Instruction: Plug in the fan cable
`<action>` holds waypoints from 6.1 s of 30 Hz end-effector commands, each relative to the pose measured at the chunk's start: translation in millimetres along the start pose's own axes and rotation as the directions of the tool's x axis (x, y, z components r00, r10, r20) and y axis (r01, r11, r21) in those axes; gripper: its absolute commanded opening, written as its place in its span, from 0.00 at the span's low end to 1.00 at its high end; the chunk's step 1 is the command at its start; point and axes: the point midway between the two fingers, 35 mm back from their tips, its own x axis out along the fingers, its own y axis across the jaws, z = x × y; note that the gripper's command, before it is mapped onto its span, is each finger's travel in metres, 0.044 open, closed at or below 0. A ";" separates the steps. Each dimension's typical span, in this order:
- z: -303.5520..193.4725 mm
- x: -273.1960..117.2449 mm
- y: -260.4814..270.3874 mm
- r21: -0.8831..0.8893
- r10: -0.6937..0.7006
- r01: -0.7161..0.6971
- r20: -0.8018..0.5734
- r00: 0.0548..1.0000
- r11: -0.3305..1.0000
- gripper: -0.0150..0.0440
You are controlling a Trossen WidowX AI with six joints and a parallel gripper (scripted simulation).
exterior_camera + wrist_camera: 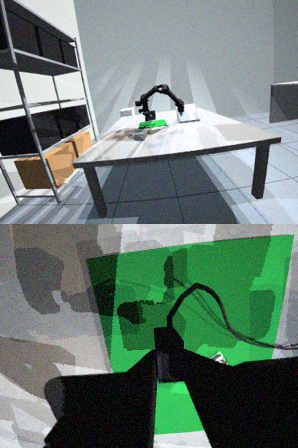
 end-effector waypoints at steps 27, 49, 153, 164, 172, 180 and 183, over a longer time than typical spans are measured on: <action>-57.3 2.6 -85.5 -0.515 -0.004 0.000 -0.007 1.000 0.857 0.25; -63.2 7.0 -88.9 -0.521 -0.005 0.000 -0.008 1.000 0.854 0.25; -62.7 43.6 -87.8 -0.514 -0.003 -0.001 -0.006 1.000 0.858 0.52; -62.0 -8.4 -88.2 -0.509 -0.005 0.001 -0.007 1.000 0.861 0.69; -75.8 -13.7 -81.8 -0.509 -0.005 0.000 -0.008 1.000 0.861 0.69; -159.0 -13.8 -49.6 -0.506 -0.004 -0.003 -0.012 1.000 0.863 0.69; -174.4 -11.7 -44.7 -0.505 -0.003 -0.003 -0.012 1.000 0.863 0.69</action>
